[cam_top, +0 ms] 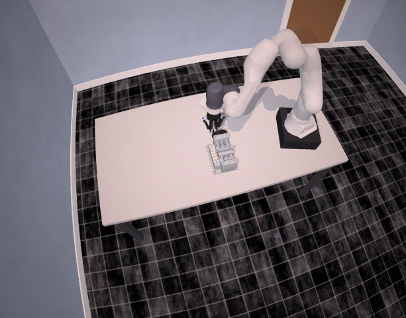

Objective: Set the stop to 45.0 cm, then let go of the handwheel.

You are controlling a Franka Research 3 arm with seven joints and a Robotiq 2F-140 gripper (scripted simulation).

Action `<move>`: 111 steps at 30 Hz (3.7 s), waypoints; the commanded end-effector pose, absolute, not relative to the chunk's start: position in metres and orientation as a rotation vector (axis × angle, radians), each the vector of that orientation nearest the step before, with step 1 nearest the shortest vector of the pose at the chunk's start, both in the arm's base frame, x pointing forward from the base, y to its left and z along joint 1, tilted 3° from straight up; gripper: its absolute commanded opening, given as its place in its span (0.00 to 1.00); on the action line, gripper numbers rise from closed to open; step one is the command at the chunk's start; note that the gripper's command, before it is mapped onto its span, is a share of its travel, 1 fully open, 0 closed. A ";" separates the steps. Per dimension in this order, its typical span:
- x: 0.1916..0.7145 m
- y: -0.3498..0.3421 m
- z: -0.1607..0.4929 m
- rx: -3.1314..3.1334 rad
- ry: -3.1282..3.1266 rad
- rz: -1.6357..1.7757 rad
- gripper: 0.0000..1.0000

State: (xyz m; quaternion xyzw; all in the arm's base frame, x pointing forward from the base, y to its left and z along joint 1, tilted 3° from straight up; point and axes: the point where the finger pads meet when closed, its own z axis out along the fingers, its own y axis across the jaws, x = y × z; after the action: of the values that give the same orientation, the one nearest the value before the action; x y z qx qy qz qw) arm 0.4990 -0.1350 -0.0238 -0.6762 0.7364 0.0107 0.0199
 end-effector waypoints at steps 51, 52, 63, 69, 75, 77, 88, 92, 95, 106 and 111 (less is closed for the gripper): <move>0.485 -0.133 -0.040 -2.096 2.286 0.032 0.04; 0.485 -0.133 -0.041 -2.096 2.286 0.032 0.04; 0.477 -0.132 -0.044 -2.096 2.286 0.032 0.04; 0.472 -0.131 -0.045 -2.096 2.286 0.032 0.04; 0.467 -0.131 -0.045 -2.096 2.286 0.032 0.04; 0.465 -0.131 -0.045 -2.096 2.286 0.032 0.04; 0.453 -0.130 -0.043 -2.096 2.286 0.032 0.04; 0.449 -0.130 -0.040 -2.096 2.286 0.032 0.04; 0.446 -0.129 -0.038 -2.096 2.286 0.032 0.04; 0.437 -0.129 -0.028 -2.096 2.286 0.032 0.04; 0.434 -0.129 -0.020 -2.096 2.286 0.032 0.04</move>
State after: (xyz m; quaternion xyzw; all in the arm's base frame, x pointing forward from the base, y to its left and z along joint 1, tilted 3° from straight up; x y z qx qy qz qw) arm 0.4359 -0.1294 -0.0247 -0.6724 0.7399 0.0090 0.0201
